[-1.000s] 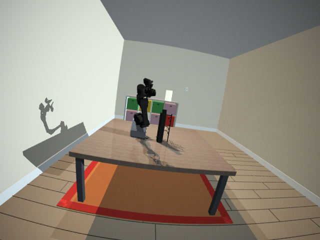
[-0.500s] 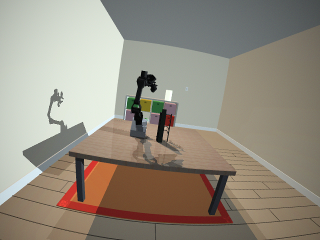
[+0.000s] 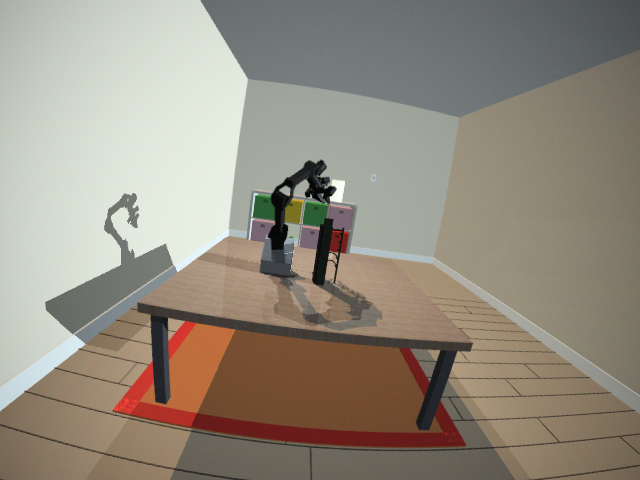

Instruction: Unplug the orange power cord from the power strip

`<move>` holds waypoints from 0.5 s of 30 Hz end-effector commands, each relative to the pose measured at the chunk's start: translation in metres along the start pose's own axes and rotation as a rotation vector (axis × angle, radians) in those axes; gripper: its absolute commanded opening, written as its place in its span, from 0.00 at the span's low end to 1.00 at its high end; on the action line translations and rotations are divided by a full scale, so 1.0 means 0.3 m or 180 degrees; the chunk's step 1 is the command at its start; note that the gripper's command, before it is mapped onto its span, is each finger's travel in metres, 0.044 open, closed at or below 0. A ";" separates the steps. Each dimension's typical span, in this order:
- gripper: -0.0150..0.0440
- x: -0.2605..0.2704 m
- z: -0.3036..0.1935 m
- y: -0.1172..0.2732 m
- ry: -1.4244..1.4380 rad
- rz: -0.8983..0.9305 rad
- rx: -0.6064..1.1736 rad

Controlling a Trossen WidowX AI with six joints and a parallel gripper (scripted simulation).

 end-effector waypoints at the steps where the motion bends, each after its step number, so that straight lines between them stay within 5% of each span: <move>1: 0.53 0.022 -0.056 -0.221 0.0907 0.0295 0.0837; 9: 0.53 0.063 -0.245 -0.520 0.2299 0.1430 0.1914; 15: 0.53 0.069 -0.268 -0.543 0.2423 0.1582 0.1989</move>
Point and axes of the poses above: the point midway between the two fingers, 35 mm back from their tips, its own y axis back along the fingers, its own x axis across the jaws, z = x × y, the point moved 6 cm from there along y, back along the fingers, and after that the axes turned 2 degrees about y, right-handed, at the moved point
